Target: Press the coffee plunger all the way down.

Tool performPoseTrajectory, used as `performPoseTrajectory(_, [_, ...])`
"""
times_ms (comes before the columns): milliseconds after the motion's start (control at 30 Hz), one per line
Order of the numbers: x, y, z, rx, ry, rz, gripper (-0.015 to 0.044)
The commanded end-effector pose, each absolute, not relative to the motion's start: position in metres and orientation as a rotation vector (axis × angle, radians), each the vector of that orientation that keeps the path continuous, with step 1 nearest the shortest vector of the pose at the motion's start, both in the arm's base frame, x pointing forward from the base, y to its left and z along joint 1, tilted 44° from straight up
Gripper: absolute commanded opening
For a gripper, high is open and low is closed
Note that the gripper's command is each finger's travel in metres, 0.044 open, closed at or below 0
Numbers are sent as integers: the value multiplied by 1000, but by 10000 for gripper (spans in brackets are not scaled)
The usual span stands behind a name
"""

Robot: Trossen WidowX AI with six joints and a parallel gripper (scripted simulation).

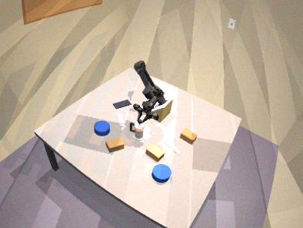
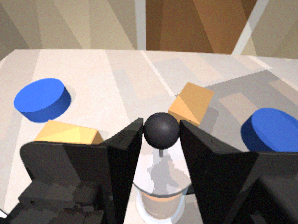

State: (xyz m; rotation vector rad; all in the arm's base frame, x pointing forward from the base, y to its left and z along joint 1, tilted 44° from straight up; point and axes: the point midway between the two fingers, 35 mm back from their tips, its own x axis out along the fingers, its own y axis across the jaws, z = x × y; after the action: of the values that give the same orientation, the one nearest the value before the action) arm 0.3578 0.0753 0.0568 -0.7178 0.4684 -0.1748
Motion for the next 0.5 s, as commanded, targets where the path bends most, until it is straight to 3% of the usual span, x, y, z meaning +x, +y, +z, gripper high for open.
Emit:
performPoseTrajectory(0, [357, 68, 50, -738, 499, -192, 118])
performPoseTrajectory(467, [358, 69, 49, -738, 499, -192, 118])
